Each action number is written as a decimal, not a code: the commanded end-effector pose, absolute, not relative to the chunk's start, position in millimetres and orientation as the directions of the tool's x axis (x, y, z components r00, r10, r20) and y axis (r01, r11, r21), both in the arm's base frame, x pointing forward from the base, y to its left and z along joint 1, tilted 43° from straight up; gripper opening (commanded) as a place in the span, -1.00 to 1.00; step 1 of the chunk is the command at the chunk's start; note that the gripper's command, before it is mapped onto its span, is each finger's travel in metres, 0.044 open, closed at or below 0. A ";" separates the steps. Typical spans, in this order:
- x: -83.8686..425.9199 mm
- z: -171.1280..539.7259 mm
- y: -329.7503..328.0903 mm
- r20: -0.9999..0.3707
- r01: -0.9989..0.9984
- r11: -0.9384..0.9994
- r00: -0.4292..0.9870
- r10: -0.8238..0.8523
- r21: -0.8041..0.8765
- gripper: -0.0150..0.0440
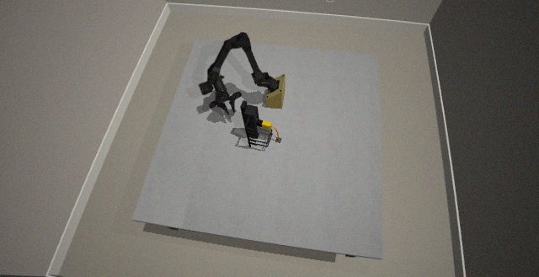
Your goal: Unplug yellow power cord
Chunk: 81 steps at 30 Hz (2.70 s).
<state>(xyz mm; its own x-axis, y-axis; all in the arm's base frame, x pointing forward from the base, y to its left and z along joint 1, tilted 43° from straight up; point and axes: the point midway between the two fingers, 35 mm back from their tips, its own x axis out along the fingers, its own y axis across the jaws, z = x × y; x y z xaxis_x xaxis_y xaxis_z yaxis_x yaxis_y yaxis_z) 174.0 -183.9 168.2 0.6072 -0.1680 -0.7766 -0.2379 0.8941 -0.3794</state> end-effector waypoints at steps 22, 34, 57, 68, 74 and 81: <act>274.5 174.2 -179.9 -0.801 0.084 0.979 0.564 -0.199 -0.184 0.05; 311.3 191.2 -163.4 -0.775 0.143 0.969 0.581 -0.248 -0.202 0.05; 405.0 187.8 0.3 -0.747 -0.269 0.833 0.623 -0.232 -0.483 0.05; 374.7 94.3 65.0 -0.879 -0.580 0.666 0.377 -0.291 -0.469 0.05; 323.8 43.1 66.8 -0.860 -0.850 0.400 0.112 -0.497 -0.342 0.05; 286.8 23.7 62.4 -0.739 -0.976 0.178 -0.028 -0.674 -0.125 0.05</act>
<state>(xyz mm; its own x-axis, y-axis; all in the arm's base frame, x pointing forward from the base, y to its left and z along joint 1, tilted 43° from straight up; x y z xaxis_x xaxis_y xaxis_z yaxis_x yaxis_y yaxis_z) 288.5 65.5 19.7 -0.0215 -0.6441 -0.7647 -0.9644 0.2150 -0.1540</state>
